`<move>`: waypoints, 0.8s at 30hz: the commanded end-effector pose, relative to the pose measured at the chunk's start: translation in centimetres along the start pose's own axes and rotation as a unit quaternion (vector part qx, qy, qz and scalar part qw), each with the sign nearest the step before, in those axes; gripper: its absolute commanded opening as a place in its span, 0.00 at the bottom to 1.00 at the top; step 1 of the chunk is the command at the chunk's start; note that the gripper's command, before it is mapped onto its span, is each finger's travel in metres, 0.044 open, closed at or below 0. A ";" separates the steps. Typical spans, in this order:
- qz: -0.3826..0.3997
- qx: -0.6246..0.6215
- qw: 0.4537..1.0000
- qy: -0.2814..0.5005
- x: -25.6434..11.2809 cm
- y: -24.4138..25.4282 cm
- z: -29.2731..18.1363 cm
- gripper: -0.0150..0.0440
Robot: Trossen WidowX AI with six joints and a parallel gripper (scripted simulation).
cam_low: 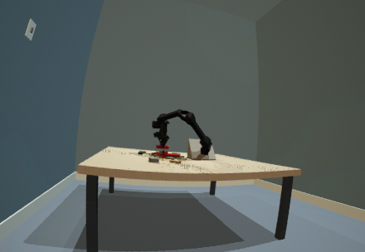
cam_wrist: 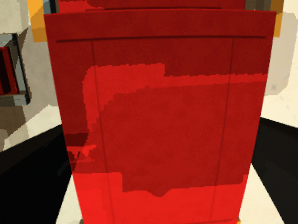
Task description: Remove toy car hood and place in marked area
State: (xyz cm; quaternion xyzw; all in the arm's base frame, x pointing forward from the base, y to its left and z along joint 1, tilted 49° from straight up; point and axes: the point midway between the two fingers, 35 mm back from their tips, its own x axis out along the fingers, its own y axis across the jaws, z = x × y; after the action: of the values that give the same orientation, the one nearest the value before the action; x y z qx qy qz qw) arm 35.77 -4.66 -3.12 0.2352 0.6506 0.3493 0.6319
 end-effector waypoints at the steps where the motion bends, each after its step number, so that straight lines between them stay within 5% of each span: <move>1: -0.004 -0.003 1.000 -0.003 -1.6 -0.2 0.2 0.25; 24: -0.004 0.001 1.000 -0.002 -2.9 5.2 0.4 0.25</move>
State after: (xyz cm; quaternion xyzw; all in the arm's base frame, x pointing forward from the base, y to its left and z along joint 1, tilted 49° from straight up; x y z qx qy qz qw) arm 36.06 -4.13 1.66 0.2295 0.6501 0.3473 0.6357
